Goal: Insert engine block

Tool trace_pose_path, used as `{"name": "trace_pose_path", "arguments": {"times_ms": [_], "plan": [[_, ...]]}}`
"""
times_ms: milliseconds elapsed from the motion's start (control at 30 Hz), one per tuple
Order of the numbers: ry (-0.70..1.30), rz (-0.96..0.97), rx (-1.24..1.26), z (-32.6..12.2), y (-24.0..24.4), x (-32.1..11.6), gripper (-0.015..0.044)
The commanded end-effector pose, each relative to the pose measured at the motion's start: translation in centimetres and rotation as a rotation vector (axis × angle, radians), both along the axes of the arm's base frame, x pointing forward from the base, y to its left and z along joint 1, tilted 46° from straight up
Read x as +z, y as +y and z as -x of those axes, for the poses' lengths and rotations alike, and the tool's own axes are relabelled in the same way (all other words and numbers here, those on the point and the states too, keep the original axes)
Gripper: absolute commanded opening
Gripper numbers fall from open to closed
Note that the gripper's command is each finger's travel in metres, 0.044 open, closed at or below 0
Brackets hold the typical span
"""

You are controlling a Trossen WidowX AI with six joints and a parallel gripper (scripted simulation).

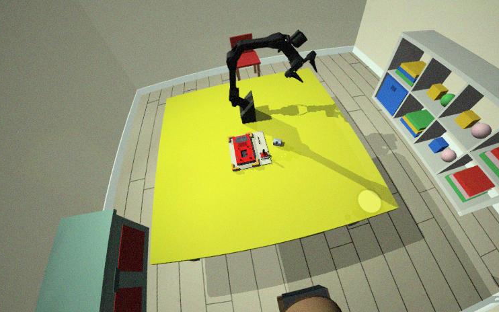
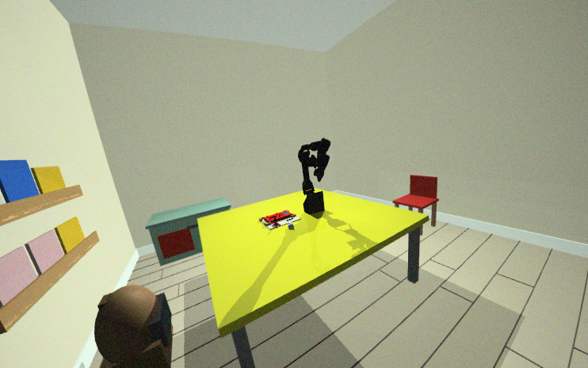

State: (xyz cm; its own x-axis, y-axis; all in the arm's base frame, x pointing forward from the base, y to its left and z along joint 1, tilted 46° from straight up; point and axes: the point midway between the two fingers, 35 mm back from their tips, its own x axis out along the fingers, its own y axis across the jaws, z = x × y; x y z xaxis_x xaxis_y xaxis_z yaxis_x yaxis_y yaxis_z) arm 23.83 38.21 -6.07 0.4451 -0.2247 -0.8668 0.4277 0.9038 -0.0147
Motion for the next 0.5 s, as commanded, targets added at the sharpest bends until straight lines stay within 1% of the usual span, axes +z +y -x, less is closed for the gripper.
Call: {"name": "trace_pose_path", "arguments": {"times_ms": [0, 233, 467], "plan": [[0.038, 0.107, -0.06, -3.4, -5.0, -0.8, 0.044], [0.152, 0.267, -0.181, -7.5, -14.5, -2.1, 0.044], [0.31, 0.396, -0.295, -9.1, -24.0, -2.9, 0.044]]}}
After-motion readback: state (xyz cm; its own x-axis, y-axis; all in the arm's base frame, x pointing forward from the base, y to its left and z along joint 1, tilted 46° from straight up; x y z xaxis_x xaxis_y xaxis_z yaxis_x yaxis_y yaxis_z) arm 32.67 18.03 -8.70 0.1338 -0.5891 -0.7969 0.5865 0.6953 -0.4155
